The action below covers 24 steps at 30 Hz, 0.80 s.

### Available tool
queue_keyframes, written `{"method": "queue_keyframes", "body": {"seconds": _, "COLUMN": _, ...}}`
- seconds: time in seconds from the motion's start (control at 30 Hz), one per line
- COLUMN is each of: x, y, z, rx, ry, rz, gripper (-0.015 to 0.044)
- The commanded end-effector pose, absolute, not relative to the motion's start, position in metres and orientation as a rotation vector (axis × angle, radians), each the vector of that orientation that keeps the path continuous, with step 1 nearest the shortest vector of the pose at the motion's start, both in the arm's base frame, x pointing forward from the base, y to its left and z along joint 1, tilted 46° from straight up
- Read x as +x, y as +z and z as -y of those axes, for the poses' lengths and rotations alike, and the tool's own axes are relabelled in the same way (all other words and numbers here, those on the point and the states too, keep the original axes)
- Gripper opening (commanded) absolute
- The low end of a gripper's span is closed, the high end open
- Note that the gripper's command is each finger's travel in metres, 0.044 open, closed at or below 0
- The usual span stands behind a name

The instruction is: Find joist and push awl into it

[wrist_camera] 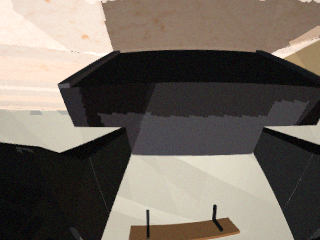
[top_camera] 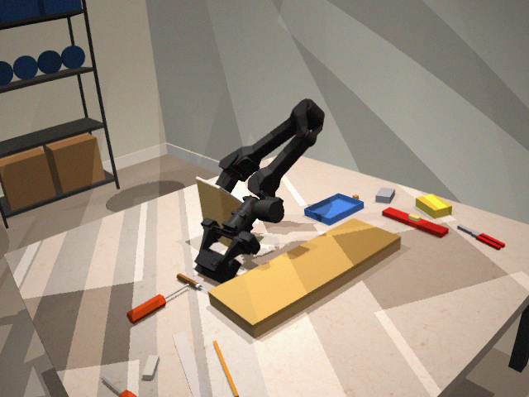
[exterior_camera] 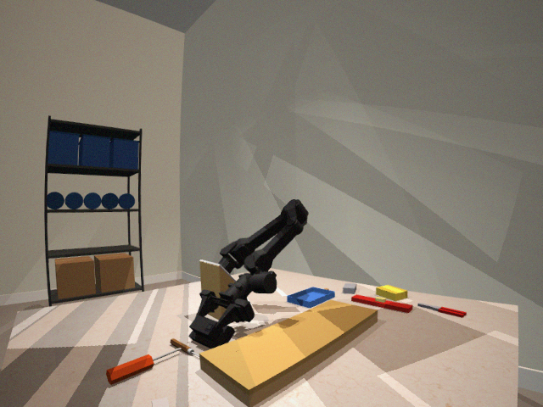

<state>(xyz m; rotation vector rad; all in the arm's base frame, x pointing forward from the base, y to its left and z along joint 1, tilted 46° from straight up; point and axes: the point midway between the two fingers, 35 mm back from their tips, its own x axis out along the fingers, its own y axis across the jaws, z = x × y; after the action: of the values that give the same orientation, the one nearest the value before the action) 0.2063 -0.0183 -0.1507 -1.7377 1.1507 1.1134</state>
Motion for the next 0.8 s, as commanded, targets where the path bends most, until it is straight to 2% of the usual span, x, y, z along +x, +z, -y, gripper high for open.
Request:
{"method": "queue_keyframes", "body": {"seconds": 0.0, "x": 0.2063, "y": -0.1507, "z": 0.0183, "rx": -1.738, "ry": 1.113, "rz": -1.151, "gripper": 0.0378}}
{"method": "queue_keyframes", "body": {"seconds": 0.13, "x": 0.2063, "y": -0.1507, "z": 0.0183, "rx": -1.738, "ry": 1.113, "rz": -1.151, "gripper": 0.0378}}
{"method": "queue_keyframes", "body": {"seconds": 0.23, "x": 0.2063, "y": -0.1507, "z": 0.0184, "rx": -1.738, "ry": 1.113, "rz": -1.151, "gripper": 0.044}}
{"method": "queue_keyframes", "body": {"seconds": 0.77, "x": 0.2061, "y": -0.149, "z": 0.0178, "rx": -1.738, "ry": 1.113, "rz": -1.151, "gripper": 0.044}}
